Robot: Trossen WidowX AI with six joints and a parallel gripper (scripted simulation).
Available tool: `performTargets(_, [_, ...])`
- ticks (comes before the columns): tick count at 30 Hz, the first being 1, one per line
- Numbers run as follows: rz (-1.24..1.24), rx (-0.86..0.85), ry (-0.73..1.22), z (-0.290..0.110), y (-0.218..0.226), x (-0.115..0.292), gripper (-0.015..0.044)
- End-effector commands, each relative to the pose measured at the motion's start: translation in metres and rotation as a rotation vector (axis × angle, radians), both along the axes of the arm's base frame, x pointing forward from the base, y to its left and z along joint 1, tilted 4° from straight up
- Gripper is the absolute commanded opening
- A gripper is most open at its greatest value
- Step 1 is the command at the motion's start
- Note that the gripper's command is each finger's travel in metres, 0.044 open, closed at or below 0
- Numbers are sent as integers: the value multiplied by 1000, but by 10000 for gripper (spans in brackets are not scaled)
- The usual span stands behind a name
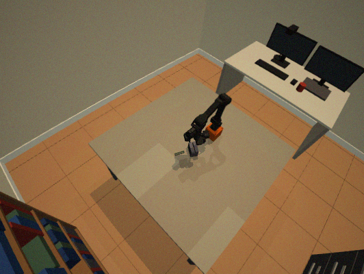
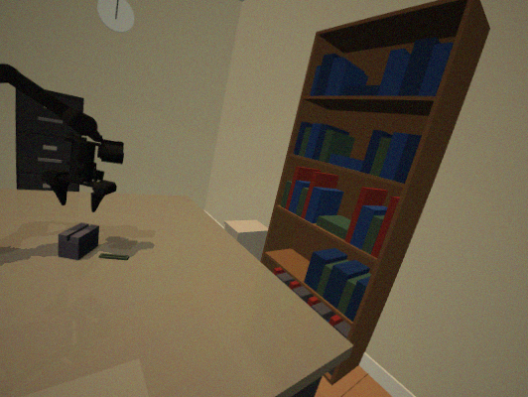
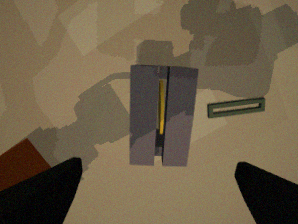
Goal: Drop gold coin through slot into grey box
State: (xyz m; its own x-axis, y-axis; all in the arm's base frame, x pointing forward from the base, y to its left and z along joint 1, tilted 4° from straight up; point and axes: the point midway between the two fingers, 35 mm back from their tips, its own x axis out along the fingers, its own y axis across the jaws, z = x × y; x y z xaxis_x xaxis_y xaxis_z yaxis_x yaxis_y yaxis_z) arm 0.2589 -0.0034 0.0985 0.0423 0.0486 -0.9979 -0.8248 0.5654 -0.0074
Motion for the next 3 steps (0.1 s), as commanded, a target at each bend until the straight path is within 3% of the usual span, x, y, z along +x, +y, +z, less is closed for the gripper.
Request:
performTargets(1, [4,1,-4,3,0,0,440])
performTargets(3, [4,1,-4,3,0,0,440])
